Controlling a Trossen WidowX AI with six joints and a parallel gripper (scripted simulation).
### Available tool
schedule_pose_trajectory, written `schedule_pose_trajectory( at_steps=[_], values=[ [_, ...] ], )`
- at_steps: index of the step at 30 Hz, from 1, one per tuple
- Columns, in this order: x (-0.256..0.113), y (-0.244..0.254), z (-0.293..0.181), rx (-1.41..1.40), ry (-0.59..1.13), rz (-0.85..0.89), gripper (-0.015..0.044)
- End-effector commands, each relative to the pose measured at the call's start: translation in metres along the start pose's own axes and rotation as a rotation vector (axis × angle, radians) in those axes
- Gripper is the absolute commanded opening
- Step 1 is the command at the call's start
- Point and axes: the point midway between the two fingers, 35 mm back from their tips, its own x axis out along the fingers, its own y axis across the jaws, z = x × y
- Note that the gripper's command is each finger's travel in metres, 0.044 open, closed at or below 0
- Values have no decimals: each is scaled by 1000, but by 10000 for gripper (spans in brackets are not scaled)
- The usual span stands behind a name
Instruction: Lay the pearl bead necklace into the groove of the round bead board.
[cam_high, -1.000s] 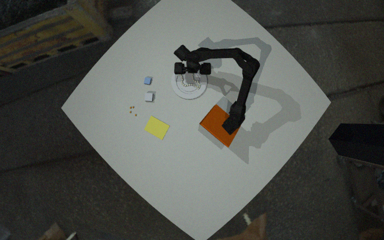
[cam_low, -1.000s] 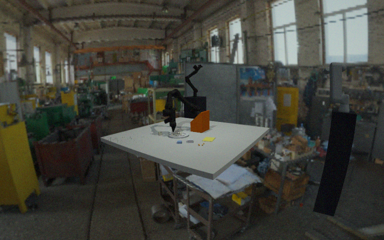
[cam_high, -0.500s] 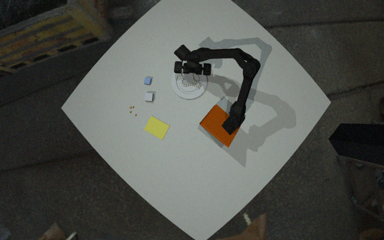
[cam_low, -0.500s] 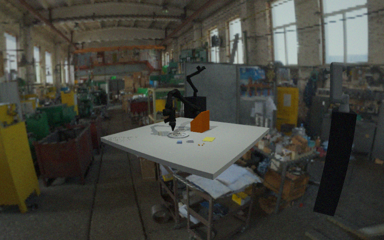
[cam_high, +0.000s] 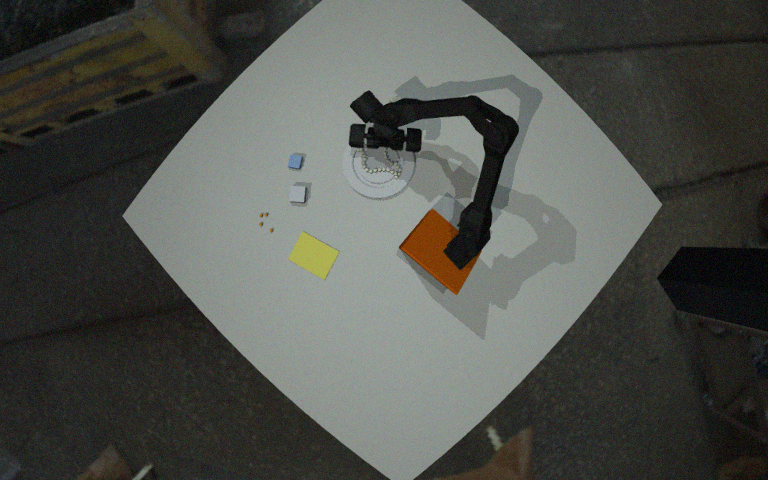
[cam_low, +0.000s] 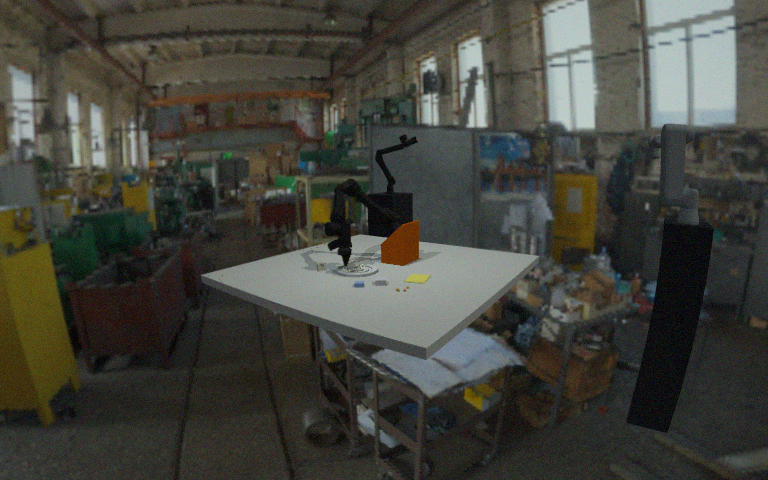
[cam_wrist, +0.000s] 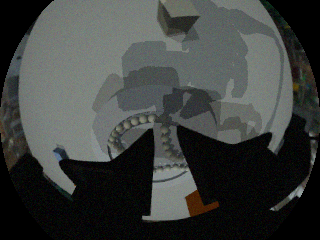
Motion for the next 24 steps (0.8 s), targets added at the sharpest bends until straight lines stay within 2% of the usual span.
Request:
schedule_pose_trajectory(
  at_steps=[1, 8, 13, 24],
  values=[
    [8, 0, -2, -9, 4, -3, 120],
    [12, 0, -2, -9, 4, -4, 120],
    [10, -1, -1, -1, 1, -5, 0],
    [10, -1, -1, -1, 1, -5, 0]
  ],
)
